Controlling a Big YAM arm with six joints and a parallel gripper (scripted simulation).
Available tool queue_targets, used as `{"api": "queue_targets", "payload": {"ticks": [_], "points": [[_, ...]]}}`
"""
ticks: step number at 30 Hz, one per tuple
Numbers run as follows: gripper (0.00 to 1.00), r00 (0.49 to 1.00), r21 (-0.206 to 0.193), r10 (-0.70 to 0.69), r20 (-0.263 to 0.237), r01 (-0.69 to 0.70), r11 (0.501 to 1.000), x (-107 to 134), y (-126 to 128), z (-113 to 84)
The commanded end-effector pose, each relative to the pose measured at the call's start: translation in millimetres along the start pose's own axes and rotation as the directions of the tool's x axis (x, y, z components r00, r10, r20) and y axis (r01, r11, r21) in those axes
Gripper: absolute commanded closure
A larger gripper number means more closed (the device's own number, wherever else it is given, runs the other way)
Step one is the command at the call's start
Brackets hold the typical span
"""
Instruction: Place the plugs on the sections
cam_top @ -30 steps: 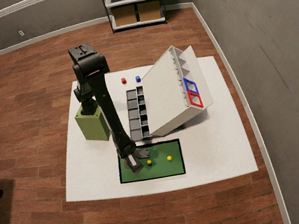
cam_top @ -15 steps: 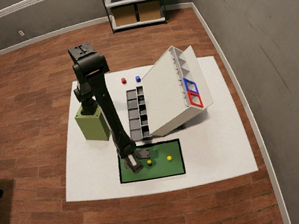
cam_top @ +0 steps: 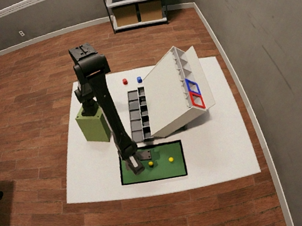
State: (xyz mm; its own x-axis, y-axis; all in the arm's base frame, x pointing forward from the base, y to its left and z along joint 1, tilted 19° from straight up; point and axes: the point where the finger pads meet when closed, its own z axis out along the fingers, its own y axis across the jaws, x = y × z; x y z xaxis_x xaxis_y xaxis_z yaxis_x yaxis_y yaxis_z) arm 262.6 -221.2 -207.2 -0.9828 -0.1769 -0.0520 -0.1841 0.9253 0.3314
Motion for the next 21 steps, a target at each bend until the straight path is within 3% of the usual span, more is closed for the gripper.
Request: {"api": "queue_targets", "payload": {"ticks": [1,21], "points": [[0.44,1.0,0.017,-0.003,0.012,0.003,1.0,-8,-10,-0.3],[0.44,1.0,0.02,-0.007,0.013,0.006,1.0,-13,-10,27.1]]}}
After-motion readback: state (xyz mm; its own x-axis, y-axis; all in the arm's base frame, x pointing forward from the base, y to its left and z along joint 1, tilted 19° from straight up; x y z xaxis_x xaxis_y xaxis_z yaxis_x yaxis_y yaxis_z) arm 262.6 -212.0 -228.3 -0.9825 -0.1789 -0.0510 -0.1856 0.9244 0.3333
